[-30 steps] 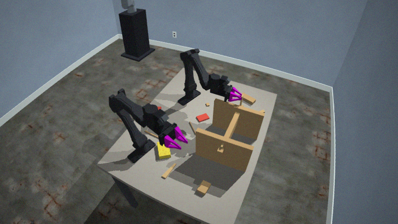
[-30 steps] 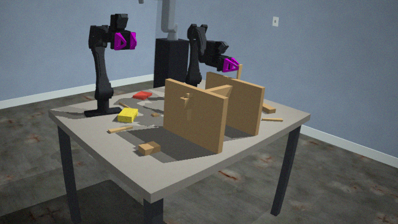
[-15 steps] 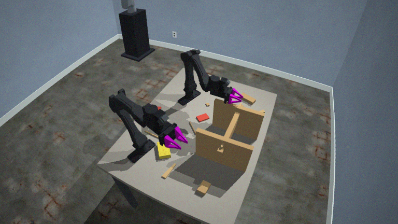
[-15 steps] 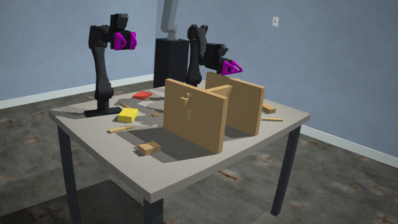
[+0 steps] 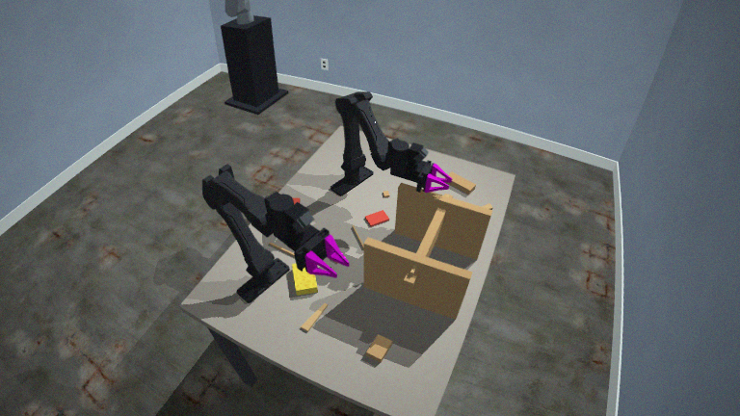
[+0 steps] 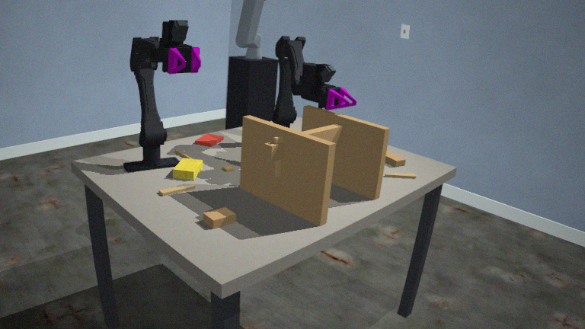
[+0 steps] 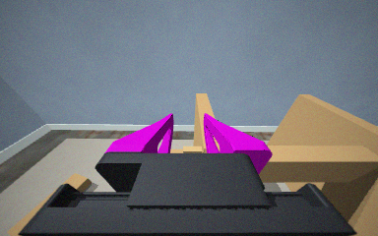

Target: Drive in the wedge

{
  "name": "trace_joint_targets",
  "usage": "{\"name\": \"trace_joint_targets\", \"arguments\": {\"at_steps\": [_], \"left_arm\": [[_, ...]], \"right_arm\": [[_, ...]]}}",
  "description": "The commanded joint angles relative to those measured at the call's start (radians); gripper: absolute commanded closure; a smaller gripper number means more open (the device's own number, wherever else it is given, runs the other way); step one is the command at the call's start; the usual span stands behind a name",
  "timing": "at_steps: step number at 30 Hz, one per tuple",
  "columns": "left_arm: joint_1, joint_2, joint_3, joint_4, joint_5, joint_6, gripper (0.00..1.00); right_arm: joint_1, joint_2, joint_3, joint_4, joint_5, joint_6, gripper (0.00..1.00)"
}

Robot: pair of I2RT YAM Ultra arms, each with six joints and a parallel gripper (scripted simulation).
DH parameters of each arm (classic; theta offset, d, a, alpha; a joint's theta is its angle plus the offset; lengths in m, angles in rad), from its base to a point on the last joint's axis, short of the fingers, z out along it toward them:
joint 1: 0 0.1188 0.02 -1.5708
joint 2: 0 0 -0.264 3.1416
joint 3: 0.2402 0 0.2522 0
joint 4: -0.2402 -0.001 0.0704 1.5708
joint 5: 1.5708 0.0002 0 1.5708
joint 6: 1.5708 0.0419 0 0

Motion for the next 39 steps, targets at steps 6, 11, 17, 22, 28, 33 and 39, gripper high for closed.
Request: {"name": "trace_joint_targets", "arguments": {"at_steps": [6, 11, 17, 22, 28, 33, 39], "left_arm": [[-0.001, -0.038, 0.043, -0.032, -0.001, -0.003, 0.62], [-0.002, -0.077, 0.101, -0.153, -0.001, -0.002, 0.62], [-0.003, -0.106, 0.187, -0.262, -0.001, -0.001, 0.62], [-0.003, -0.098, 0.215, -0.261, -0.002, -0.004, 0.62], [-0.002, -0.125, 0.277, -0.341, -0.001, -0.005, 0.62], [-0.003, -0.092, 0.225, -0.326, -0.002, -0.006, 0.62], [-0.003, -0.105, 0.273, -0.329, -0.002, -0.006, 0.62]], "right_arm": [[0.011, 0.001, 0.038, -0.010, 0.007, -0.005, 0.59], [0.011, 0.001, 0.038, -0.010, 0.007, -0.005, 0.59], [0.011, 0.001, 0.038, -0.010, 0.007, -0.005, 0.59], [0.011, 0.001, 0.038, -0.010, 0.007, -0.005, 0.59], [0.011, 0.001, 0.038, -0.010, 0.007, -0.005, 0.59], [0.011, 0.001, 0.038, -0.010, 0.007, -0.005, 0.59], [0.011, 0.001, 0.038, -0.010, 0.007, -0.005, 0.59]]}}
